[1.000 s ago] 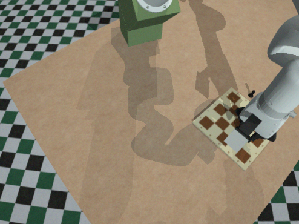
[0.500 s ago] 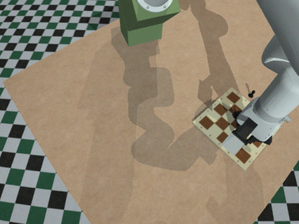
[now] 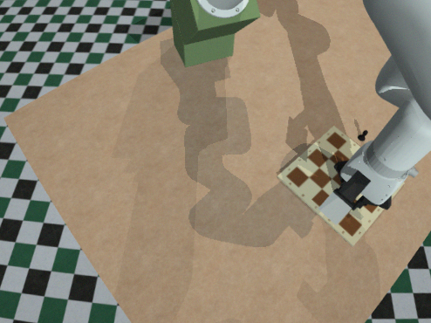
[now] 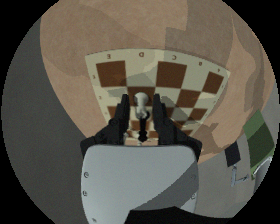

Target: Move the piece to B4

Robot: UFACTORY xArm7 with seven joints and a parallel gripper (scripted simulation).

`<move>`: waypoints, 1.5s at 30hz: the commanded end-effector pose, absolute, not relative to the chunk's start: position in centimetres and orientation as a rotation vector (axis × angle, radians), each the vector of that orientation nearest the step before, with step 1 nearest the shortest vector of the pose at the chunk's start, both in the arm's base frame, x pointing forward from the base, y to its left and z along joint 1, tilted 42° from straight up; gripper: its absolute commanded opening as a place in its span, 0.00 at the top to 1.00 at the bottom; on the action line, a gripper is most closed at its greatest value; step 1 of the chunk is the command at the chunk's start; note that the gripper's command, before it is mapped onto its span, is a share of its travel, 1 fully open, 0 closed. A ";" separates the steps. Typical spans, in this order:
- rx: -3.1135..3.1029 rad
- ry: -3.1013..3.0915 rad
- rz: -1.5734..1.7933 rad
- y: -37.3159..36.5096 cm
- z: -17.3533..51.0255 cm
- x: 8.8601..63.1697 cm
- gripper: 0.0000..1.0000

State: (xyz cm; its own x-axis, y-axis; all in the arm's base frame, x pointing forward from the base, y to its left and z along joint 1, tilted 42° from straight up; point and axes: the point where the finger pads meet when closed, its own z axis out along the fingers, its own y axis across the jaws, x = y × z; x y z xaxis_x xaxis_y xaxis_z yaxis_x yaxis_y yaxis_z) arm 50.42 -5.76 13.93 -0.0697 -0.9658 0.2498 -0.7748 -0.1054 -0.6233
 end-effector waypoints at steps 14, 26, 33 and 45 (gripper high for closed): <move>-1.920 1.879 -0.951 -5.7 14.0 50.5 0.63; -1.920 1.879 -0.951 -5.7 14.0 50.5 1.00; -1.920 1.879 -0.951 -5.7 14.0 50.5 1.00; -1.920 1.879 -0.951 -5.7 14.0 50.5 1.00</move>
